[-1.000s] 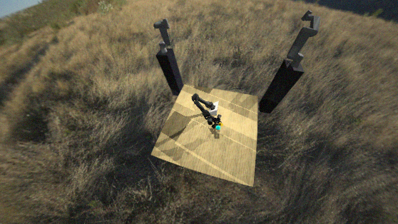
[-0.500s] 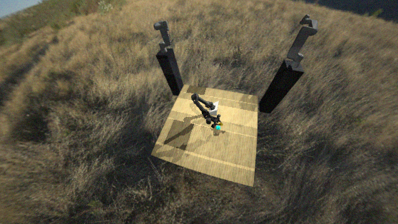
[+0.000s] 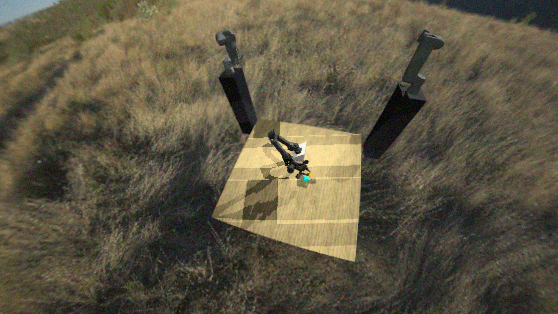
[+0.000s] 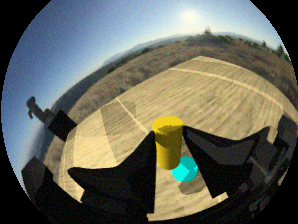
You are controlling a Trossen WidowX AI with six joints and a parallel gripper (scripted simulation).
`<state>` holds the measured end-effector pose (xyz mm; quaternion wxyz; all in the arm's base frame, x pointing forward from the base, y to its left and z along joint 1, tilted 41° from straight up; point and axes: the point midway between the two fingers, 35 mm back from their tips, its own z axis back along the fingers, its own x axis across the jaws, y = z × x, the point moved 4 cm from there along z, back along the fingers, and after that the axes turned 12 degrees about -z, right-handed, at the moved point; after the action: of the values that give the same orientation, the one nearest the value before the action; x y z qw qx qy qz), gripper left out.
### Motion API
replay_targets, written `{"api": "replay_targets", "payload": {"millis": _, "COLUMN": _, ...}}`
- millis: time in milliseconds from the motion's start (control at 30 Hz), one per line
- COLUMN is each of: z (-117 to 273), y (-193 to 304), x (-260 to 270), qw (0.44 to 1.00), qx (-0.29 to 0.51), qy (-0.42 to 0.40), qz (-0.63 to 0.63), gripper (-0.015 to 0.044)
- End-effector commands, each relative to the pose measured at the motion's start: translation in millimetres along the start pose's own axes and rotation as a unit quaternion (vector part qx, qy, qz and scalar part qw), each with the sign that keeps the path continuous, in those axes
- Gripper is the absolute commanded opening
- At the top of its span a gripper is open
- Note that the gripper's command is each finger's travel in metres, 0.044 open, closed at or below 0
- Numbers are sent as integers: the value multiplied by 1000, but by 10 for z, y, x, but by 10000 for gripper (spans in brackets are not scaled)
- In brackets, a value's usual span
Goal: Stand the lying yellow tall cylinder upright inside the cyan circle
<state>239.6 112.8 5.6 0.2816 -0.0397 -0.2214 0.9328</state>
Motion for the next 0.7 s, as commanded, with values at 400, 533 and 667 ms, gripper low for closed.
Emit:
{"api": "replay_targets", "payload": {"millis": 400, "z": 96, "y": 39, "x": 11, "qw": 998, "qx": -64, "qy": 5, "qz": 28, "gripper": 105}}
{"api": "replay_targets", "payload": {"millis": 533, "z": 117, "y": 49, "x": 14, "qw": 996, "qx": -78, "qy": 7, "qz": 35, "gripper": 105}}
{"api": "replay_targets", "payload": {"millis": 667, "z": 139, "y": 59, "x": 18, "qw": 995, "qx": -92, "qy": 9, "qz": 42, "gripper": 105}}
